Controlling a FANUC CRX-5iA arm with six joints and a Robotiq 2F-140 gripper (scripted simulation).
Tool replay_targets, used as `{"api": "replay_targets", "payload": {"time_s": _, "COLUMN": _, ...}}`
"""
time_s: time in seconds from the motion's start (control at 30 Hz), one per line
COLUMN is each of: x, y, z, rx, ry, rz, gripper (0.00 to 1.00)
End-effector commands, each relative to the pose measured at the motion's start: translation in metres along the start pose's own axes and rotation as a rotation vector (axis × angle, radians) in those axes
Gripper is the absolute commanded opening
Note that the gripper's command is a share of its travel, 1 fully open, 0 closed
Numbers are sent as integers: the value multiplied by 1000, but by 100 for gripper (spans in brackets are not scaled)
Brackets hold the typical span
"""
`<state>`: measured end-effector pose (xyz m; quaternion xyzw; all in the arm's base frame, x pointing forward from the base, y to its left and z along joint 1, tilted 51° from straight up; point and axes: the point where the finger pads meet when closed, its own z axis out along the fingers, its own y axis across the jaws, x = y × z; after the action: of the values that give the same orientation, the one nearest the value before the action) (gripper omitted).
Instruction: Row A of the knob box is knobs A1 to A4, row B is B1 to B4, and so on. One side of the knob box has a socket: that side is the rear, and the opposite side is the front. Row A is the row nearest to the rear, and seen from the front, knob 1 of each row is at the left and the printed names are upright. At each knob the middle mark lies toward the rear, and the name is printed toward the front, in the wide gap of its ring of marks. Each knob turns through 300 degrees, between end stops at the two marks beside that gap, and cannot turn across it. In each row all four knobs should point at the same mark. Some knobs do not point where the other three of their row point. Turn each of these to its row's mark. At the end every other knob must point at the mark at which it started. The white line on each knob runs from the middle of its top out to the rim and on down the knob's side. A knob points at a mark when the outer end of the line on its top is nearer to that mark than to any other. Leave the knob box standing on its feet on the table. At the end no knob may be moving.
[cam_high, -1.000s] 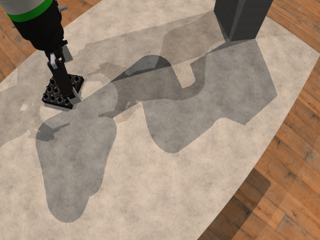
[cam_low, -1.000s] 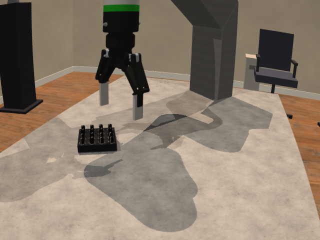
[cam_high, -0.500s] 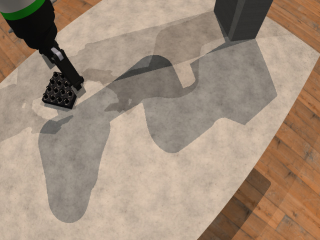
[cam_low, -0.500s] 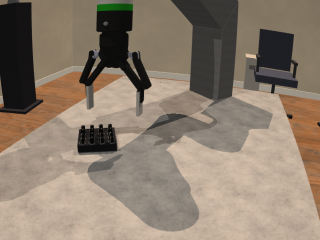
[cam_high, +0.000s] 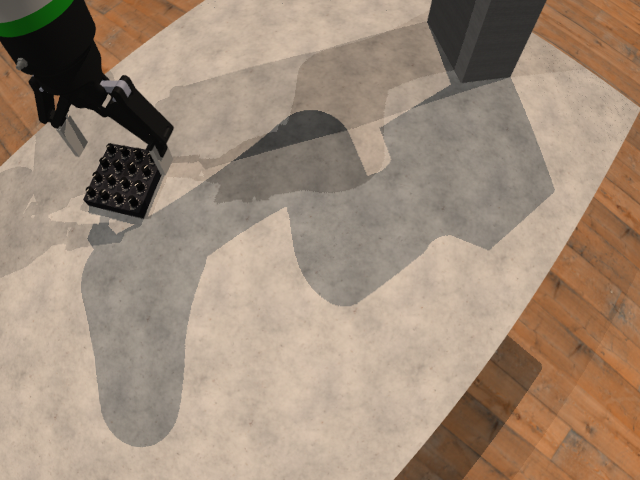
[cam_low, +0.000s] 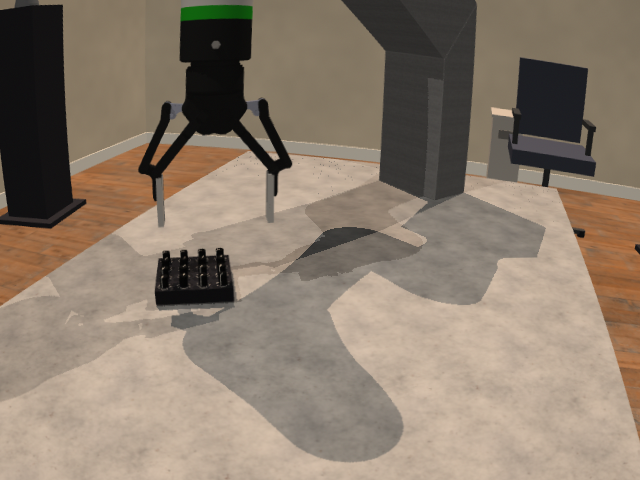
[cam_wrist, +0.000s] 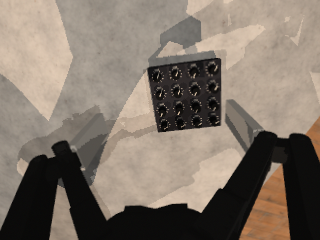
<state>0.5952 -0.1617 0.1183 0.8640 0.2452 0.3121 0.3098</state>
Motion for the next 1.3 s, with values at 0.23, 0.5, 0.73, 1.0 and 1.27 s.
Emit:
{"api": "replay_targets", "payload": {"time_s": 0.23, "x": 2, "y": 11, "z": -2, "rx": 9, "ry": -49, "rz": -357, "gripper": 100}}
{"api": "replay_targets", "payload": {"time_s": 0.5, "x": 3, "y": 19, "z": -4, "rx": 15, "ry": -47, "rz": -590, "gripper": 100}}
{"api": "replay_targets", "payload": {"time_s": 0.73, "x": 5, "y": 26, "z": -6, "rx": 22, "ry": -43, "rz": -837, "gripper": 100}}
{"api": "replay_targets", "payload": {"time_s": 1.0, "x": 6, "y": 35, "z": -8, "rx": 28, "ry": -37, "rz": -1127, "gripper": 100}}
{"api": "replay_targets", "payload": {"time_s": 1.27, "x": 7, "y": 42, "z": -10, "rx": 33, "ry": -30, "rz": -1383, "gripper": 100}}
